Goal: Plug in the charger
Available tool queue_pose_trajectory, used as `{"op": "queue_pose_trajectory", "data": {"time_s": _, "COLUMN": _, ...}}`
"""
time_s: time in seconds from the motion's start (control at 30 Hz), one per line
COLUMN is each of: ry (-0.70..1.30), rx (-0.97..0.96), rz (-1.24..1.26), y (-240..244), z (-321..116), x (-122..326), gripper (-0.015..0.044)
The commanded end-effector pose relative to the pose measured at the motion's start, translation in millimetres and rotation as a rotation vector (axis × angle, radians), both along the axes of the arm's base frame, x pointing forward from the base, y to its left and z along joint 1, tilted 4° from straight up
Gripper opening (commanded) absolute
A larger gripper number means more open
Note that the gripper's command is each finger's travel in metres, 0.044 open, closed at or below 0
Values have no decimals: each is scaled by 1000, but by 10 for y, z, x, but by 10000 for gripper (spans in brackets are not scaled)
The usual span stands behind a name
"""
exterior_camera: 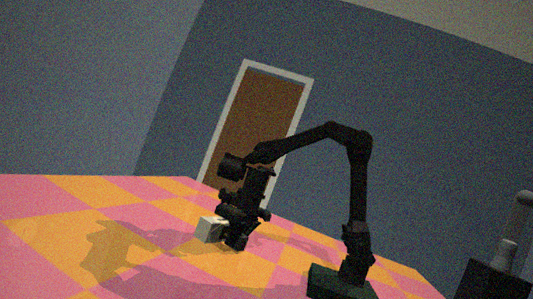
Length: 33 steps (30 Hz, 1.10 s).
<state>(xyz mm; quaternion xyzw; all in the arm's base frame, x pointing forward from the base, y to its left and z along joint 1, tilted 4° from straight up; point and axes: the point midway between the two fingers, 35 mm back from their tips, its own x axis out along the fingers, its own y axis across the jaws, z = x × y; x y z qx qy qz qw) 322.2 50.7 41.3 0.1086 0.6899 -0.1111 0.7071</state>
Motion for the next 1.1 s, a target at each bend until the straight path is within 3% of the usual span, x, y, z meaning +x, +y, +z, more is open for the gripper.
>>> {"op": "queue_pose_trajectory", "data": {"time_s": 0.0, "ry": 3, "rx": -1, "rz": 4, "y": -2, "z": -7, "x": 17, "gripper": 0}}
{"op": "queue_pose_trajectory", "data": {"time_s": 1.07, "ry": 3, "rx": -1, "rz": 4, "y": -24, "z": 0, "x": 83, "gripper": 0}}
